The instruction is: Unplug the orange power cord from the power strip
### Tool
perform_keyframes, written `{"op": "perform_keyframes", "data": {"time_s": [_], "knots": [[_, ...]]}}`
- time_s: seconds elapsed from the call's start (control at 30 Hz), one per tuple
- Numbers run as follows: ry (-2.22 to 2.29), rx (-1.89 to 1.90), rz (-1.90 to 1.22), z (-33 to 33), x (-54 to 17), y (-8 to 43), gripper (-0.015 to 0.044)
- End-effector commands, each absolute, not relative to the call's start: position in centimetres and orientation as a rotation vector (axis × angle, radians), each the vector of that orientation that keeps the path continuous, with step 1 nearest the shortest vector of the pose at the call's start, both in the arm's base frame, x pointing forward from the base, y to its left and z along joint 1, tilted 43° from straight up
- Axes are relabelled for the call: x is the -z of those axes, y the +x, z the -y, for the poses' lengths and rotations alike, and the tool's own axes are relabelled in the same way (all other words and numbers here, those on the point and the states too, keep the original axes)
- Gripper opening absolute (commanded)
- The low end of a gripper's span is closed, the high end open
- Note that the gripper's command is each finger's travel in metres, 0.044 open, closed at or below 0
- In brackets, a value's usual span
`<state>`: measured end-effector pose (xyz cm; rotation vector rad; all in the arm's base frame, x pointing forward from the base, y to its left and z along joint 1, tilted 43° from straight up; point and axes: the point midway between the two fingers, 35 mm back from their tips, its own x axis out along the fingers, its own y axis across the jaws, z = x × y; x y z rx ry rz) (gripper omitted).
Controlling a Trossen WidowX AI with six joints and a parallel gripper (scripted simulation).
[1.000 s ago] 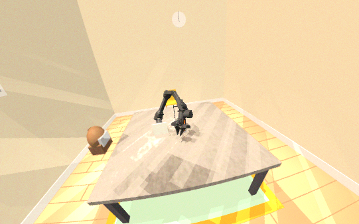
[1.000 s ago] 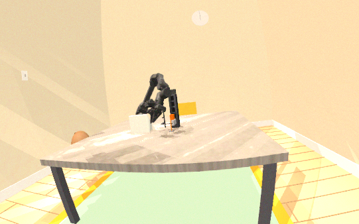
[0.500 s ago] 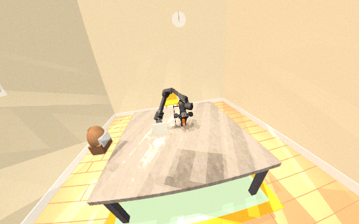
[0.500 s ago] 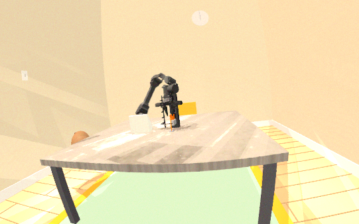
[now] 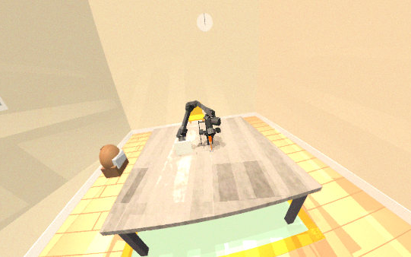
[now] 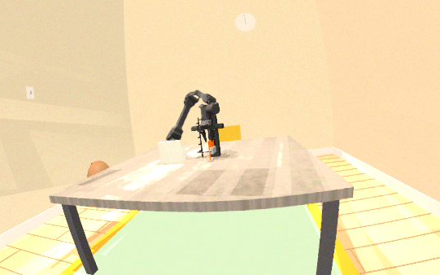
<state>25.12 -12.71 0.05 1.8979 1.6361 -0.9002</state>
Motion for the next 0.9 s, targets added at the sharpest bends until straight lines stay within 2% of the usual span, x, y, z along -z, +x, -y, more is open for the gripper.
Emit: {"op": "perform_keyframes", "data": {"time_s": [0.0,0.87], "knots": [[1.904,0.901,-1.632,12.3,-0.6,25.3,0.016],[1.905,0.899,-1.634,9.8,-1.2,25.7,0.016]]}}
